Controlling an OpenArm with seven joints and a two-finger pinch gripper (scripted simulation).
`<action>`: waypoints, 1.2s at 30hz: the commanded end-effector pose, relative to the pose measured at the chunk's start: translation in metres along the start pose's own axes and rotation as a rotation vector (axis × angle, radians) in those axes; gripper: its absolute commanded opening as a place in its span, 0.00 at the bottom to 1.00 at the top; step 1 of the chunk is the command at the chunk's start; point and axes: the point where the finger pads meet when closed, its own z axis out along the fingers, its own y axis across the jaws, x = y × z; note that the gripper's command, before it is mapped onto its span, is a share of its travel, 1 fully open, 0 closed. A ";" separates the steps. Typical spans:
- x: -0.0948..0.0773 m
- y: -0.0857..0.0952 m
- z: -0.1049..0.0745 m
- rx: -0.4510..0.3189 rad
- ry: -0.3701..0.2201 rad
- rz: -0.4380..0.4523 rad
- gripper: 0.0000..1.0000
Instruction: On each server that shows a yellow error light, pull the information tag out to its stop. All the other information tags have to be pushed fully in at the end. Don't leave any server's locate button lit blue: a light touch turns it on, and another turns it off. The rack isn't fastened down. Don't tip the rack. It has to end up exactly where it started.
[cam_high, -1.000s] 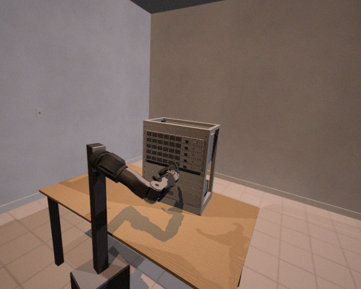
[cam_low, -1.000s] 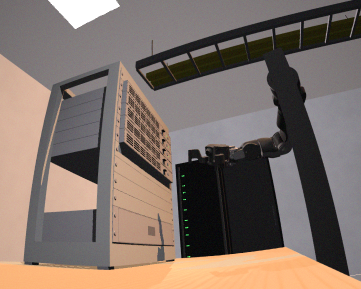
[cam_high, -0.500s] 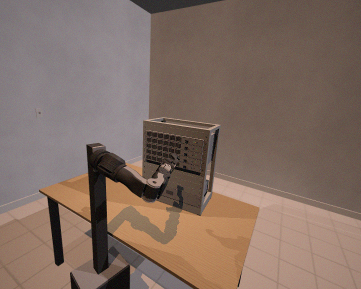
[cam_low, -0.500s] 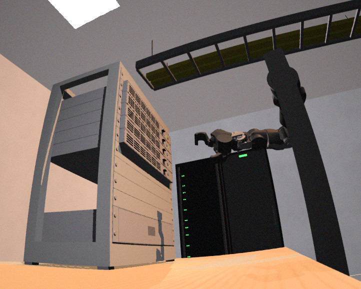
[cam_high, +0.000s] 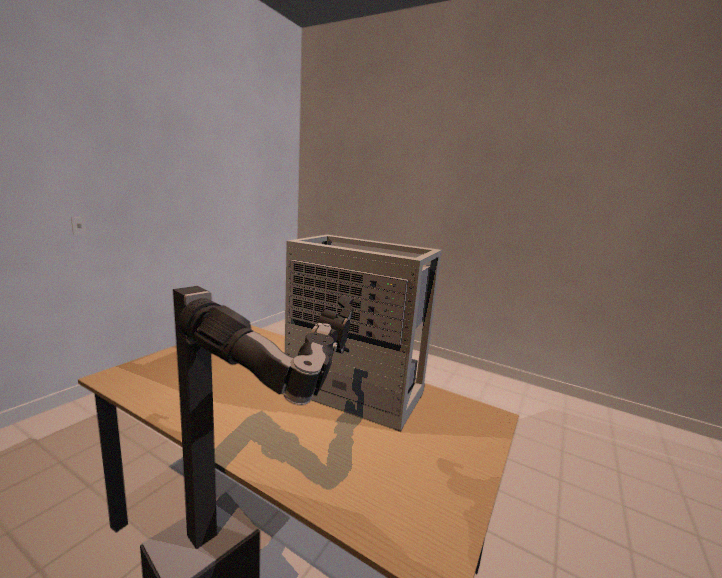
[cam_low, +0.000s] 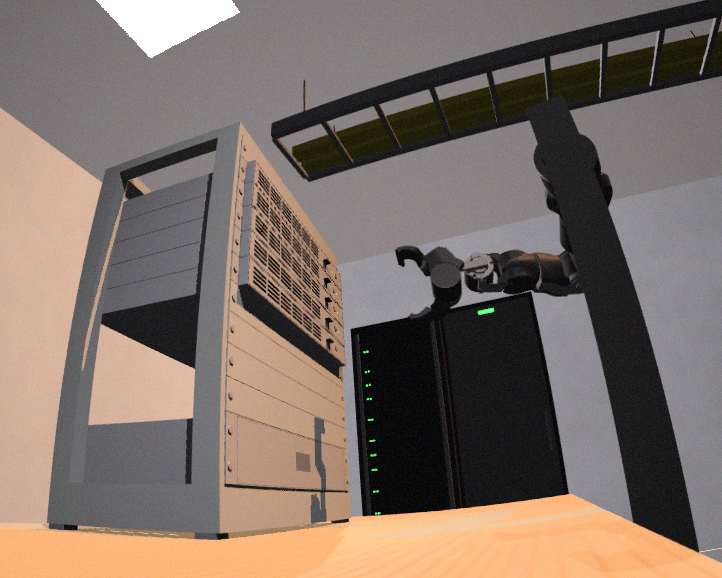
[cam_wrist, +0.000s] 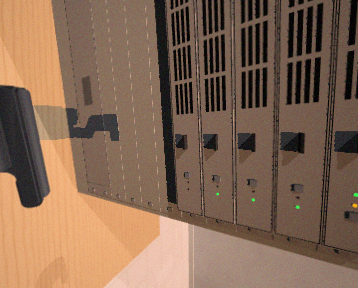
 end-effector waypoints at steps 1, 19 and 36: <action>-0.005 0.005 0.000 -0.029 -0.031 -0.038 1.00; -0.009 0.015 -0.002 -0.087 -0.081 -0.122 1.00; -0.009 0.015 -0.002 -0.087 -0.081 -0.122 1.00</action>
